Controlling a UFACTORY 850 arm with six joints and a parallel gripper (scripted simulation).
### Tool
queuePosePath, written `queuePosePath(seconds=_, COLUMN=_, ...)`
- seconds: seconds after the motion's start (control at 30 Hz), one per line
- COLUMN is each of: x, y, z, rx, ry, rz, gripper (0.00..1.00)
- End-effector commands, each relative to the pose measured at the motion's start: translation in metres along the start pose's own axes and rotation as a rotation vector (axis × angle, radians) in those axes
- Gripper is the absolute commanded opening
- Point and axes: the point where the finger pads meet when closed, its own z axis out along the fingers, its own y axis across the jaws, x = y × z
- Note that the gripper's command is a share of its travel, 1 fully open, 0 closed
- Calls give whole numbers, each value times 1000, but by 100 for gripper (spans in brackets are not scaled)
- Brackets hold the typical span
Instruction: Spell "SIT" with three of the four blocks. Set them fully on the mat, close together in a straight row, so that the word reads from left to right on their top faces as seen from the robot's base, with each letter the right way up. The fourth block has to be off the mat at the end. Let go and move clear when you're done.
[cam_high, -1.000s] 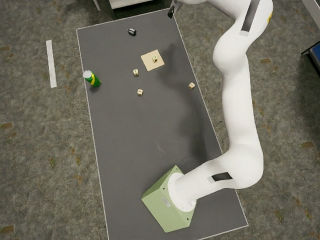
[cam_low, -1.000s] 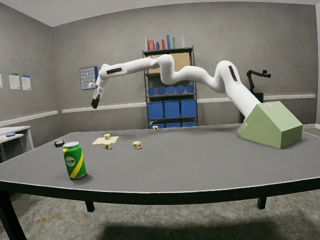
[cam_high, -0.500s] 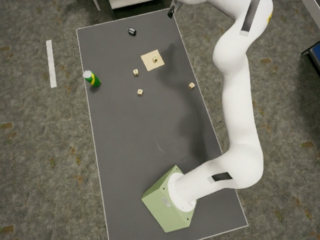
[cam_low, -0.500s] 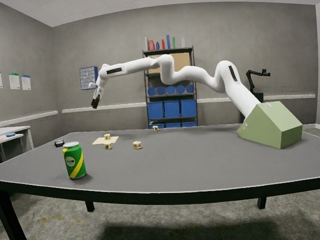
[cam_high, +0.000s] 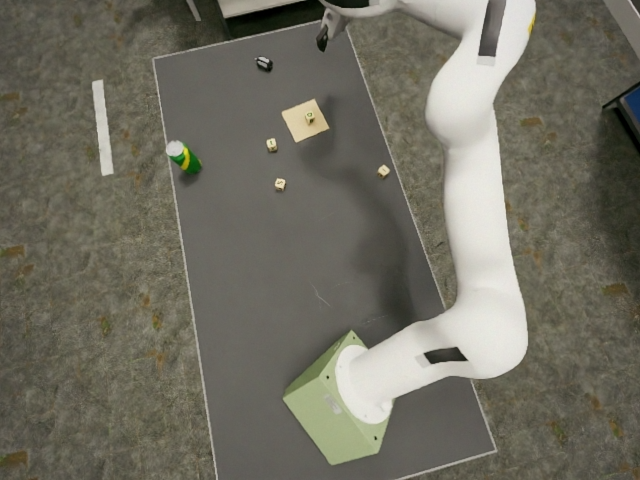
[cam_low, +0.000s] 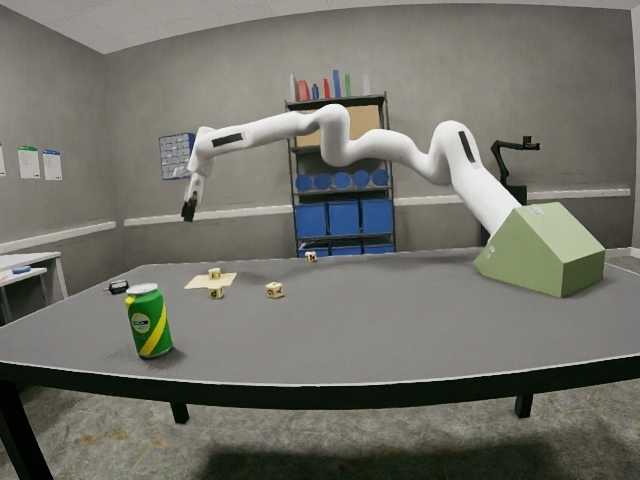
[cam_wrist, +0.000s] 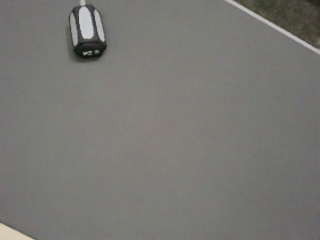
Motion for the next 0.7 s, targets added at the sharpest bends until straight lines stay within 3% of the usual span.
queuePosePath(seconds=0.0, x=-2, y=-61, z=1, rx=36, ry=-28, rz=42, gripper=100)
queuePosePath(seconds=0.13, x=-2, y=-61, z=1, rx=37, ry=-29, rz=43, gripper=100)
queuePosePath(seconds=0.17, x=-5, y=-91, z=1, rx=55, ry=-52, rz=59, gripper=100)
queuePosePath(seconds=0.2, x=-5, y=-91, z=1, rx=55, ry=-52, rz=59, gripper=100)
queuePosePath(seconds=0.23, x=-10, y=-120, z=1, rx=71, ry=-75, rz=74, gripper=100)
queuePosePath(seconds=0.3, x=-11, y=-123, z=1, rx=72, ry=-78, rz=75, gripper=100)
queuePosePath(seconds=0.33, x=-17, y=-146, z=0, rx=83, ry=-98, rz=87, gripper=100)
queuePosePath(seconds=0.4, x=-19, y=-155, z=-1, rx=87, ry=-105, rz=92, gripper=100)
queuePosePath(seconds=0.43, x=-27, y=-180, z=-3, rx=96, ry=-127, rz=103, gripper=100)
queuePosePath(seconds=0.5, x=-29, y=-188, z=-3, rx=98, ry=-134, rz=107, gripper=100)
queuePosePath(seconds=0.57, x=-42, y=-220, z=-7, rx=106, ry=-163, rz=122, gripper=100)
queuePosePath(seconds=0.67, x=-42, y=-220, z=-7, rx=106, ry=-163, rz=122, gripper=100)
